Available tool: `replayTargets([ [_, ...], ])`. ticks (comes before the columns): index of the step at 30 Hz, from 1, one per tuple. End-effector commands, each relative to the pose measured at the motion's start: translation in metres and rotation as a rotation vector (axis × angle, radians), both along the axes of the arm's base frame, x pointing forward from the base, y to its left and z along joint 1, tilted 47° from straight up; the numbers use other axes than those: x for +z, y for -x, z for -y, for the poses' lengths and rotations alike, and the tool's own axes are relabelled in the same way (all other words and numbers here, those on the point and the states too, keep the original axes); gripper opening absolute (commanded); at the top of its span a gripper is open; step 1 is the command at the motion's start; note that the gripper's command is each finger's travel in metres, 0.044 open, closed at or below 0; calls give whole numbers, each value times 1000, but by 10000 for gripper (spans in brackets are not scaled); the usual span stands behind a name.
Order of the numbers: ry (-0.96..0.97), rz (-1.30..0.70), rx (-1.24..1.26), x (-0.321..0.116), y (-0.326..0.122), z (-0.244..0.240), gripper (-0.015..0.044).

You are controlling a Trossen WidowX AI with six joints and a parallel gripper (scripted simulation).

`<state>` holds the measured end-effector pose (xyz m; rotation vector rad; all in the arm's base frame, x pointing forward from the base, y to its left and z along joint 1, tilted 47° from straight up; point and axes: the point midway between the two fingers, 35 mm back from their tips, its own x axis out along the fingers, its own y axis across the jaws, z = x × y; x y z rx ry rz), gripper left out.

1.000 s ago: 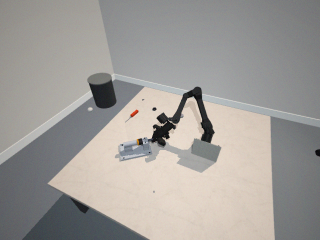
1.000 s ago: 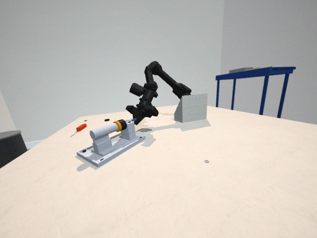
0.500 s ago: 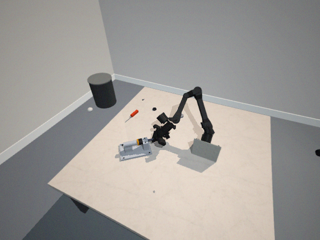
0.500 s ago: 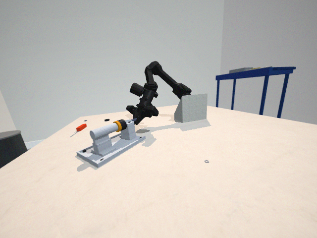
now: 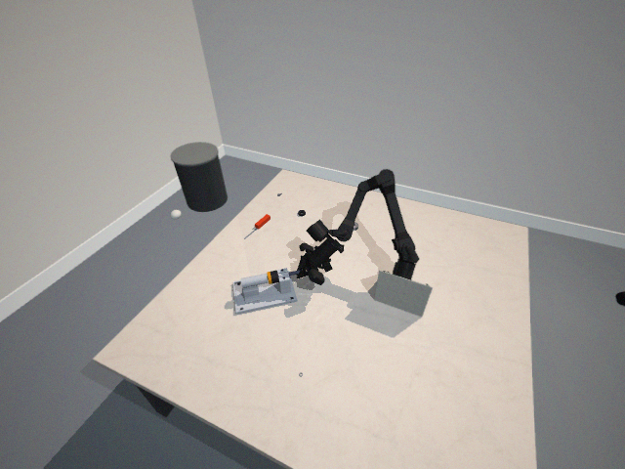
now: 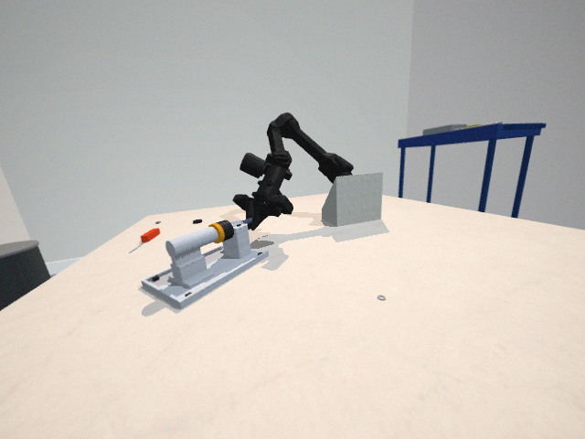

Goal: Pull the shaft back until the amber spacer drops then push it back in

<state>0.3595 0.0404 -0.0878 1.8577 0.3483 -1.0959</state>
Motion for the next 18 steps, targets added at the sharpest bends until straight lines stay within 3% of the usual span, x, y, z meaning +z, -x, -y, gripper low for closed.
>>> replayTargets([
  [1,4,1,3,1,0,0,0],
  [18,4,1,3,2,2,1,0],
])
